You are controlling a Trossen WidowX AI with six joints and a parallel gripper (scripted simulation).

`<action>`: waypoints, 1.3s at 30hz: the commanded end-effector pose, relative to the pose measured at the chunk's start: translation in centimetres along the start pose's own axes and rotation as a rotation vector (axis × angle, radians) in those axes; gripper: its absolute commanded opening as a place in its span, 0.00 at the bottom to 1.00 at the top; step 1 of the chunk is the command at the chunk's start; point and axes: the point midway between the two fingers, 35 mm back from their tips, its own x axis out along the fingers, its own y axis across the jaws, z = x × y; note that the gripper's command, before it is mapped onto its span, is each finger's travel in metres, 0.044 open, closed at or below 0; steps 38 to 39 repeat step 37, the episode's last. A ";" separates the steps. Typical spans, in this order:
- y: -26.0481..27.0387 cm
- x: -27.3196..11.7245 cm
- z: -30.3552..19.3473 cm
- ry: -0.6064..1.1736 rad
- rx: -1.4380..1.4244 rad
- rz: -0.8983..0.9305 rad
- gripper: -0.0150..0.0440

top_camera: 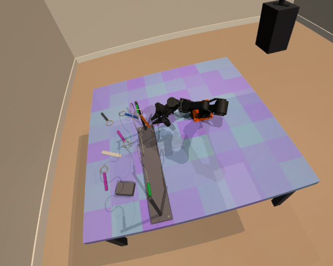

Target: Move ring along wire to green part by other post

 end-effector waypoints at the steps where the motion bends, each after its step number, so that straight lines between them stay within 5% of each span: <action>1: 0.0 0.0 -0.1 0.004 -0.001 0.002 0.53; 3: 0.0 0.0 -0.1 0.004 -0.001 0.002 0.53; 14: 0.0 -5.0 0.0 0.002 0.001 -0.002 1.00; 39: 0.0 -5.0 0.0 0.002 0.001 -0.002 1.00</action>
